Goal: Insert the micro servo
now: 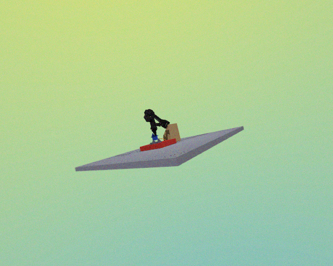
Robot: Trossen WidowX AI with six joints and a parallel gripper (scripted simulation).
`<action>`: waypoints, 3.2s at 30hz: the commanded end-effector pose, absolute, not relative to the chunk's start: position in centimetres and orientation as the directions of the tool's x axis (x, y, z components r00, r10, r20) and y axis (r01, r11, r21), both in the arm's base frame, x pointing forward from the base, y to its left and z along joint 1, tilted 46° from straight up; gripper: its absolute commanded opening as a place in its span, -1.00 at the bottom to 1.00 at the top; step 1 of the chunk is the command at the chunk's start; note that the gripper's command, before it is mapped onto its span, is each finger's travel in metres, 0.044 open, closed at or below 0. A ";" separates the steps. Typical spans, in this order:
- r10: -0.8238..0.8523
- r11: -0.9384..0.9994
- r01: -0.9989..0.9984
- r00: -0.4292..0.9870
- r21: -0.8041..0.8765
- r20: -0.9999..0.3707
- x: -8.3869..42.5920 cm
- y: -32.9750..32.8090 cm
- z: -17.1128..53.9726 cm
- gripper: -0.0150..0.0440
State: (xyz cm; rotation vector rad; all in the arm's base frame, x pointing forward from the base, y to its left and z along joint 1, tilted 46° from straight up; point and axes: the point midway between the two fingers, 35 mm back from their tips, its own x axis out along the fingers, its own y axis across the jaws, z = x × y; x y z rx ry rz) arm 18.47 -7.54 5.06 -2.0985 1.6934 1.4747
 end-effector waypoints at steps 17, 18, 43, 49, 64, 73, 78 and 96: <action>-0.719 -0.394 -0.786 -0.059 0.476 -0.693 22.2 -8.5 5.9 -0.49; -0.719 -0.394 -0.786 -0.059 0.476 -0.693 22.2 -8.5 5.9 -0.49; -0.719 0.099 -0.995 -0.058 -0.019 -0.693 22.2 -8.5 5.9 -0.49; -0.719 0.240 -0.956 -0.058 -0.168 -0.693 22.2 -8.5 5.9 -0.49; -0.719 0.529 -0.693 -0.058 -0.490 -0.693 22.2 -8.5 5.9 -0.49; -0.719 0.640 -0.445 -0.058 -0.626 -0.693 22.2 -8.5 5.9 -0.49; -0.719 0.677 -0.288 -0.058 -0.678 -0.693 22.2 -8.5 5.9 -0.49; -0.719 0.693 0.029 -0.058 -0.721 -0.693 22.2 -8.5 5.9 -0.49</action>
